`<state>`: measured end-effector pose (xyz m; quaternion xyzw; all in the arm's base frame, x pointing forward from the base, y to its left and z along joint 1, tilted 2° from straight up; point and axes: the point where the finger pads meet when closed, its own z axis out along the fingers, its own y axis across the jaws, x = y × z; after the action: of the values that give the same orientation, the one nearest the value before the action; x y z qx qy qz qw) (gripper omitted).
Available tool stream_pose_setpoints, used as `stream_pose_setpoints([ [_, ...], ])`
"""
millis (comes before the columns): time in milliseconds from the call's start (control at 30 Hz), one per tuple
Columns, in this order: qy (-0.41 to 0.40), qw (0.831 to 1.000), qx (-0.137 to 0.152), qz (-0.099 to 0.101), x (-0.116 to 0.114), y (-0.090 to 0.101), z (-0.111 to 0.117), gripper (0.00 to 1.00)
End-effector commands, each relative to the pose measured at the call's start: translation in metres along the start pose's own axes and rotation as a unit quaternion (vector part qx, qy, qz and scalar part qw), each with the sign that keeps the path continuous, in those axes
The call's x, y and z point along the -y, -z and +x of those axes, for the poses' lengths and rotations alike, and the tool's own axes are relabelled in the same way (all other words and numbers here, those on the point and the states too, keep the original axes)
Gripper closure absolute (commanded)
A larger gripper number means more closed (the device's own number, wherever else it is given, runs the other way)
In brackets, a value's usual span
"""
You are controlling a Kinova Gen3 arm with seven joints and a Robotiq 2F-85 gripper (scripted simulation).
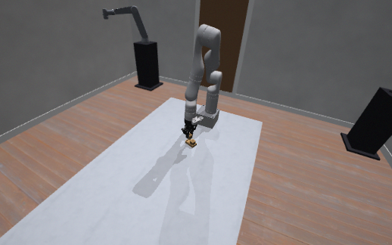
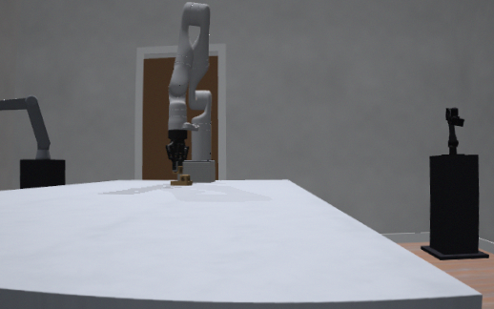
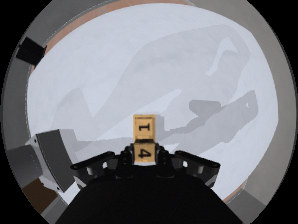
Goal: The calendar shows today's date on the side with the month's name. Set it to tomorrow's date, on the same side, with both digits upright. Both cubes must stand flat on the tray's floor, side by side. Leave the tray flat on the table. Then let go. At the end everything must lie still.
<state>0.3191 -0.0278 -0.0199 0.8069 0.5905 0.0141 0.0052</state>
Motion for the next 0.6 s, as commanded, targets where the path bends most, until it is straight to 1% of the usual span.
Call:
stream_pose_setpoints([
  [0, 0.000, 1.000, 0.000, -0.001, -0.0004, 0.0004, 0.0001, 0.74],
  [567, 0.000, 1.000, 0.000, -0.001, -0.0004, -0.0022, 0.0001, 0.74],
])
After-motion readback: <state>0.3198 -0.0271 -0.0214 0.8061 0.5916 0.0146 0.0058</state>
